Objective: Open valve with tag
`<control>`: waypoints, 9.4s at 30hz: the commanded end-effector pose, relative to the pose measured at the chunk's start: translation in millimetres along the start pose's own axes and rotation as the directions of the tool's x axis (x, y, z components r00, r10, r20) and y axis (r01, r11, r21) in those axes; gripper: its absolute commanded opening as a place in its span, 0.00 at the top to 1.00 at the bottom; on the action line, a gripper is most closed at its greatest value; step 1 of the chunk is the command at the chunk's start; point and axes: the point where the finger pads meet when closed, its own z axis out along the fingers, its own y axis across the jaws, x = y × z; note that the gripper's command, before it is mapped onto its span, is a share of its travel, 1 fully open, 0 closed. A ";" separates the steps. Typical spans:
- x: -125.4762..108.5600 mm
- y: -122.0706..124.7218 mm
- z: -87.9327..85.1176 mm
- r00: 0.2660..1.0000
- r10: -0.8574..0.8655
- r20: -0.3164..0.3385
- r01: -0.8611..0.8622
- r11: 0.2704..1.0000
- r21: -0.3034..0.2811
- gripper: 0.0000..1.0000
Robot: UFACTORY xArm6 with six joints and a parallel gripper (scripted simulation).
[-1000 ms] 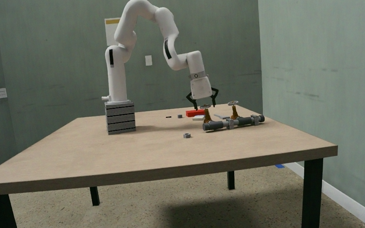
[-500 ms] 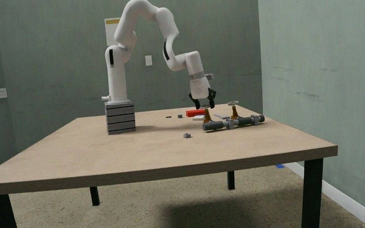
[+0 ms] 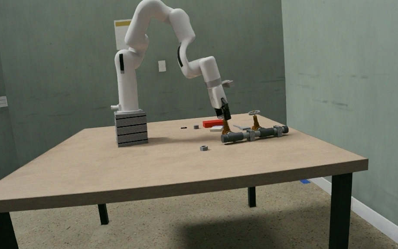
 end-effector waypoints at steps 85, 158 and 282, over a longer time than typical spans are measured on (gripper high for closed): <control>1.8 0.7 -1.0 -0.093 0.995 -0.028 -0.992 -0.095 -0.083 0.00; 1.8 0.7 -1.0 0.931 0.356 0.078 -0.349 0.933 -0.090 1.00; 1.7 0.7 -1.0 0.267 -0.963 0.042 0.960 0.269 0.077 0.00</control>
